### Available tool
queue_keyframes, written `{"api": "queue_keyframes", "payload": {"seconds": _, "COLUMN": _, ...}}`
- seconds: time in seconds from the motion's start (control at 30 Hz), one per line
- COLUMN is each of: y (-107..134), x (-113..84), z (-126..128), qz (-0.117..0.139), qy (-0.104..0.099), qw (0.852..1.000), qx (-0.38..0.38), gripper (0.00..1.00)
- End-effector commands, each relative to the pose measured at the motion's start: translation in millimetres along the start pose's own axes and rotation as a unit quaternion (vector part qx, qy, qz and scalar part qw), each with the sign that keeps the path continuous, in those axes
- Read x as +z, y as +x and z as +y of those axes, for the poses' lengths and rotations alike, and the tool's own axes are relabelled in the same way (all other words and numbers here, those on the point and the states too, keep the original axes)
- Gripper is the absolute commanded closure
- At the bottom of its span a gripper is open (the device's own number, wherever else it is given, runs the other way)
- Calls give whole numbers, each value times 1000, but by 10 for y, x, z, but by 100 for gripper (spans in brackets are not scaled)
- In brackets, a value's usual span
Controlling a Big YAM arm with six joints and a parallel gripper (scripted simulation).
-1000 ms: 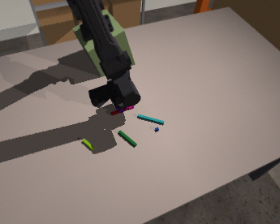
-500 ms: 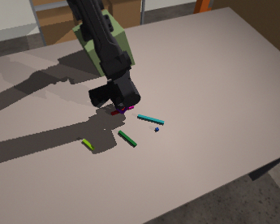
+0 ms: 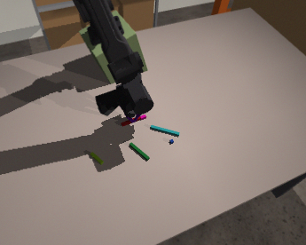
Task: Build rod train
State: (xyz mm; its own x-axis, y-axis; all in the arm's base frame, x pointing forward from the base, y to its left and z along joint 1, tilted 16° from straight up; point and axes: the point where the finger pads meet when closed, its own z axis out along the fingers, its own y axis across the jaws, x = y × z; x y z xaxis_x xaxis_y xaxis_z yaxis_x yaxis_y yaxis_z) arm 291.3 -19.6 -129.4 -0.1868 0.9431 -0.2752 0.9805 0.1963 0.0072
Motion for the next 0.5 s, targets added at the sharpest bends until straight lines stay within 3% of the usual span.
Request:
{"api": "queue_keyframes", "payload": {"seconds": 0.0, "y": 43, "x": -140, "z": 16, "qz": -1, "qy": -7, "qw": 1000, "qx": -1, "gripper": 77}}
{"api": "queue_keyframes", "payload": {"seconds": 0.2, "y": 41, "x": -458, "z": 14, "qz": -1, "qy": -7, "qw": 1000, "qx": -1, "gripper": 77}}
{"api": "queue_keyframes", "payload": {"seconds": 0.33, "y": 21, "x": -710, "z": 187, "qz": -2, "qy": -22, "qw": 1000, "qx": 3, "gripper": 77}}
{"api": "queue_keyframes", "payload": {"seconds": 0.47, "y": 18, "x": -849, "z": 213, "qz": -2, "qy": -25, "qw": 1000, "qx": 4, "gripper": 77}}
